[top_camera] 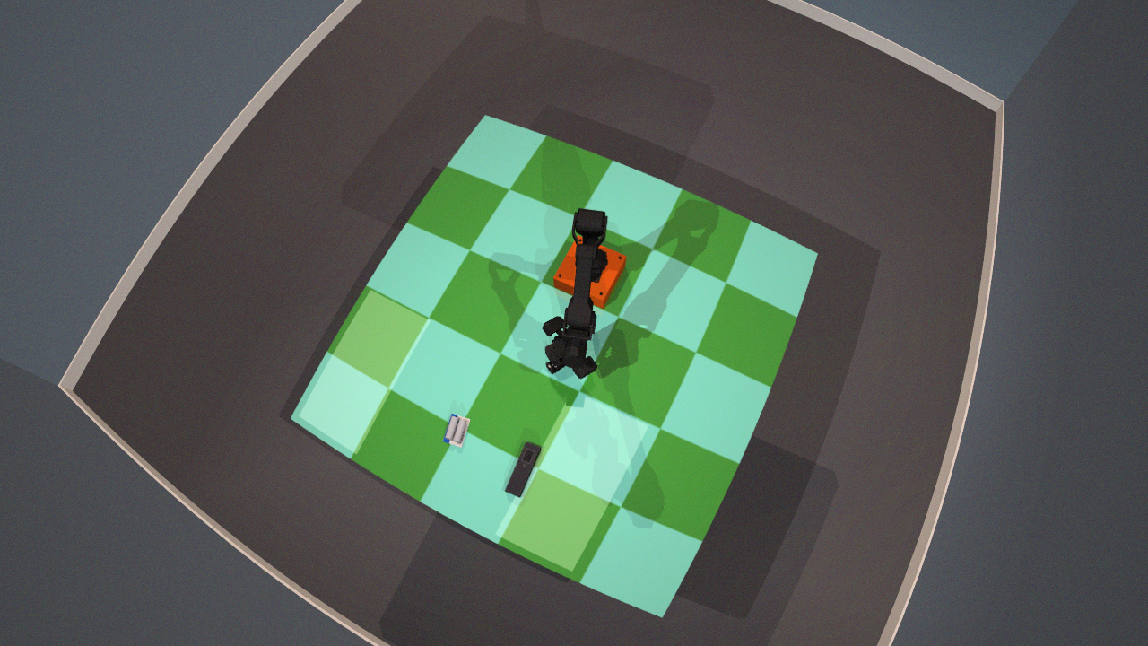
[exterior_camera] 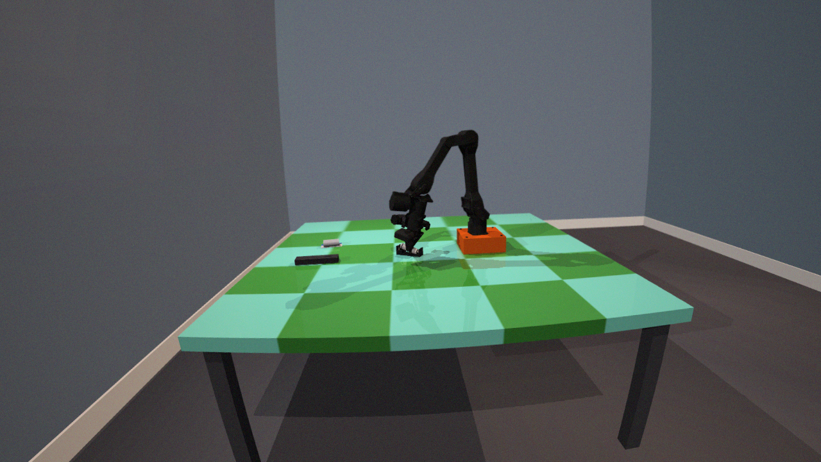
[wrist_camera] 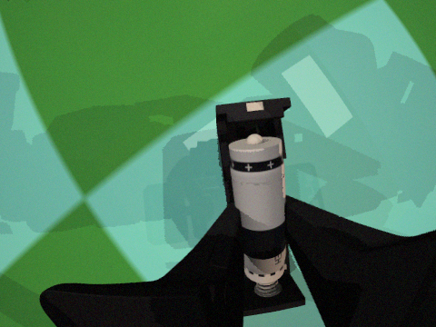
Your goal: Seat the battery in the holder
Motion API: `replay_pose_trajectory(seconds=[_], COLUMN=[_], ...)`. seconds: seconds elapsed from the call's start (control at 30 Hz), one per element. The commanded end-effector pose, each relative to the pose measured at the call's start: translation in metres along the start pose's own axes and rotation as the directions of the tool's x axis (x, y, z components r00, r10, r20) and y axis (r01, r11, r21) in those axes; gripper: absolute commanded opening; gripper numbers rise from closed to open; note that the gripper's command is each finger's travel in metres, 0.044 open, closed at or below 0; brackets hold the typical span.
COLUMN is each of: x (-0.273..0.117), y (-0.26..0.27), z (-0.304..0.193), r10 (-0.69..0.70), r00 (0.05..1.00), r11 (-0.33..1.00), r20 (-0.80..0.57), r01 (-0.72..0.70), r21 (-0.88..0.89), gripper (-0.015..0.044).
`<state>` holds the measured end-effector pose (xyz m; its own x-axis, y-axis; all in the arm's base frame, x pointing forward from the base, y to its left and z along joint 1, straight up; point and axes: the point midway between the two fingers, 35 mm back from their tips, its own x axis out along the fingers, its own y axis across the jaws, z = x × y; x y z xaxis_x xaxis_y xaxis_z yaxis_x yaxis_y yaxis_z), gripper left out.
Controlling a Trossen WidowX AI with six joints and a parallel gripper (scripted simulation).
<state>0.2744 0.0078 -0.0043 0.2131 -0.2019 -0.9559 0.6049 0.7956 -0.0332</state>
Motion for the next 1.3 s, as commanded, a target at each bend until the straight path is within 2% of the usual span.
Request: replay_pose_trajectory(seconds=[0.0,1.0,1.27], x=[0.0041,0.0067,0.0059], y=[-0.0005,-0.0012,-0.0012], z=[-0.0054,0.0010,0.0016], r10=[-0.007,-0.007,-0.005], r00=[0.998,0.960,0.955], r11=[1.000,1.000,1.000], r20=[-0.055,-0.279,-0.298], r01=[0.006,0.008,0.006], r21=[-0.014,0.000,0.001], gripper=[0.0070,0.0070,0.0070])
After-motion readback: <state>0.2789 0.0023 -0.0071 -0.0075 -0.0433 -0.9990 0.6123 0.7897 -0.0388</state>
